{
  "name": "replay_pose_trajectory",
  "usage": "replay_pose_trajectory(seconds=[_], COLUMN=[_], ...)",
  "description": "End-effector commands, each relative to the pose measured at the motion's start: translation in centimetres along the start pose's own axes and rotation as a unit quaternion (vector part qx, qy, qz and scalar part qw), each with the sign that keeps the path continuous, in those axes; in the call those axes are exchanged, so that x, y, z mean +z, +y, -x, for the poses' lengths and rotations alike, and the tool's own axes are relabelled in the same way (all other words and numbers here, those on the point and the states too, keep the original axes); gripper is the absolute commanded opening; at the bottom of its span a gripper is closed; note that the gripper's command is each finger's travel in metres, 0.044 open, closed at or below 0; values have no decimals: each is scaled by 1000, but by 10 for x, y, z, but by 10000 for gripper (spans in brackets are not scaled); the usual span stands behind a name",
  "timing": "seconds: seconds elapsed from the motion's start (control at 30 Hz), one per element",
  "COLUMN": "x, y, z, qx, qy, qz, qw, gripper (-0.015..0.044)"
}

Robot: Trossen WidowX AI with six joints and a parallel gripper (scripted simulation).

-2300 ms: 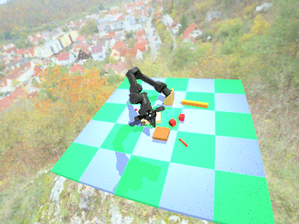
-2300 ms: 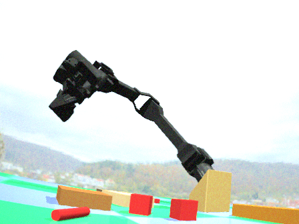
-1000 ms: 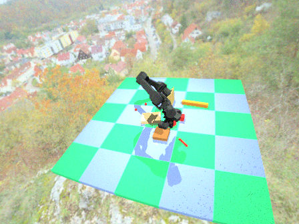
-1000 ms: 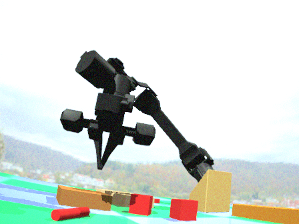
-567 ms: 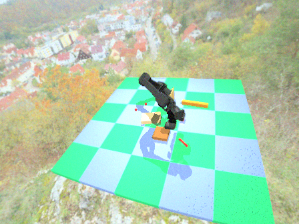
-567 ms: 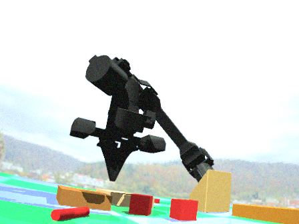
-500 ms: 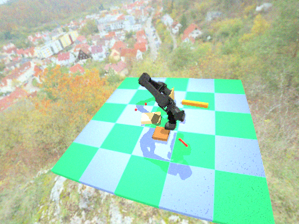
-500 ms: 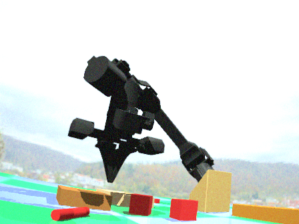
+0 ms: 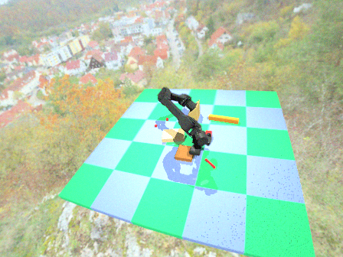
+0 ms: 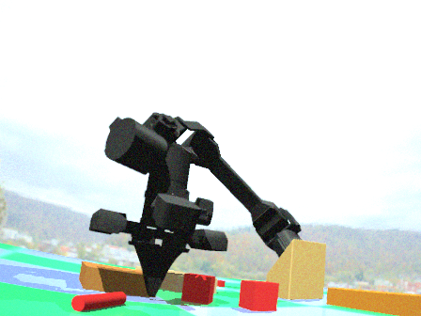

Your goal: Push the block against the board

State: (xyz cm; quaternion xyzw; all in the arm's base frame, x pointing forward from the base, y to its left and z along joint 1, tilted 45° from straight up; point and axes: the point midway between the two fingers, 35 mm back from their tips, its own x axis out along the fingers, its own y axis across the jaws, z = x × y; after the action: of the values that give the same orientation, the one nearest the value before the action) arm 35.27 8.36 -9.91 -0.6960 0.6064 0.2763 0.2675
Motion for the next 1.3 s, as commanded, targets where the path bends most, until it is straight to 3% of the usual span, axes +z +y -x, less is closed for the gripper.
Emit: replay_pose_trajectory(seconds=[0.0, 1.27], x=[-8, -70], y=[-1, -8], z=[1, 1], qx=[-2, -2], qy=[1, 1], qz=[0, 0], qw=[1000, 1000], gripper=[0, 0])
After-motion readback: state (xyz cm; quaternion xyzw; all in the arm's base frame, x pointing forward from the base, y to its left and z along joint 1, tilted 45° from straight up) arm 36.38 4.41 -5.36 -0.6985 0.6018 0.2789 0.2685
